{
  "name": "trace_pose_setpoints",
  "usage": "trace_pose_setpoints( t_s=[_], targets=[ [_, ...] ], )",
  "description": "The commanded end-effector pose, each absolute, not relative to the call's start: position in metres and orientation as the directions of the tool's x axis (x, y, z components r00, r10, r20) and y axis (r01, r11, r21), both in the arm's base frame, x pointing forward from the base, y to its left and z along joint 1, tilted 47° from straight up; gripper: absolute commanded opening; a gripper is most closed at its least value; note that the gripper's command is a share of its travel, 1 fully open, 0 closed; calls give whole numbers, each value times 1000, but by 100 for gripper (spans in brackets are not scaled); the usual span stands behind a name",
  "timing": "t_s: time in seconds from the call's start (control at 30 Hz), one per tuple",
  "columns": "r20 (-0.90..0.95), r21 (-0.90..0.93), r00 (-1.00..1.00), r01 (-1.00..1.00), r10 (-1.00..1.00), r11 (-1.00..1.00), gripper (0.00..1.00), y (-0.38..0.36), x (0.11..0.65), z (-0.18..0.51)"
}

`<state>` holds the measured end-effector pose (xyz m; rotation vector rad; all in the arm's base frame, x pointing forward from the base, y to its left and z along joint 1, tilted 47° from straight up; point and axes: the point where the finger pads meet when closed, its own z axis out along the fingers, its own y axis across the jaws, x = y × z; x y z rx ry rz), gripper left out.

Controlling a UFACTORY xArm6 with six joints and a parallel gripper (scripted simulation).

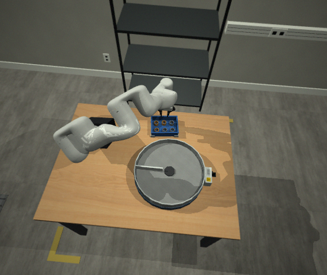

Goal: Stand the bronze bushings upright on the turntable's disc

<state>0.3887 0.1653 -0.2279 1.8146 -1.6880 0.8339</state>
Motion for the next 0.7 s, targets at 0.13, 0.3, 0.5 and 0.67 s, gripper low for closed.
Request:
trace_pose_setpoints(
  t_s=[0.13,0.3,0.5,0.67],
  targets=[
    [735,-39,32,-995,-677,-89,41,148,393,-245],
    [735,-39,32,-995,-677,-89,41,134,394,-258],
    [735,-39,32,-995,-677,-89,41,130,395,-262],
    [735,-39,32,-995,-677,-89,41,130,395,-262]
  ],
)
